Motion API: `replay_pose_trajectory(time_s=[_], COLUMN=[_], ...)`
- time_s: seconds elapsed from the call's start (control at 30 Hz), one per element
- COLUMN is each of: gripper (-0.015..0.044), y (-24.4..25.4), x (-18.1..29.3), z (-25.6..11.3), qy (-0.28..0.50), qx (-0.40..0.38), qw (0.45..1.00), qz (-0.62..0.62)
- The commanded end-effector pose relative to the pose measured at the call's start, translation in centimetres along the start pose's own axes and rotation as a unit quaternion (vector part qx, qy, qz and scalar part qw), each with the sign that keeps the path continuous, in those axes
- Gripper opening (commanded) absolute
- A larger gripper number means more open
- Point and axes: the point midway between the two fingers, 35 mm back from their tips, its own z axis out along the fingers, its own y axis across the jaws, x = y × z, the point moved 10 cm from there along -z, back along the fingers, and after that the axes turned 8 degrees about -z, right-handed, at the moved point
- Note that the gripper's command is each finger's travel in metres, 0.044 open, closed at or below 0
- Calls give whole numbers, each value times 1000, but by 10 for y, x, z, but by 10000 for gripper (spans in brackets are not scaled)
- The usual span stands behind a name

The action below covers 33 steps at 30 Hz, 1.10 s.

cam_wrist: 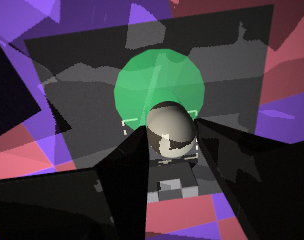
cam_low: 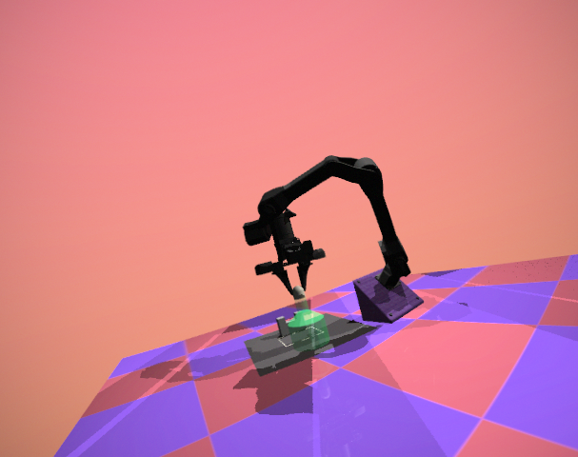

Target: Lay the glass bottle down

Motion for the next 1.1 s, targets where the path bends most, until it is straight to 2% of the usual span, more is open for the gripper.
replay_pose_trajectory(time_s=[0.0, 1.07], gripper=[129, 129], y=[0, 3], x=[0, 22], z=[0, -5], qy=[2, -17], qx=[0, 1], qw=[1000, 1000], qz=[-3, 2])
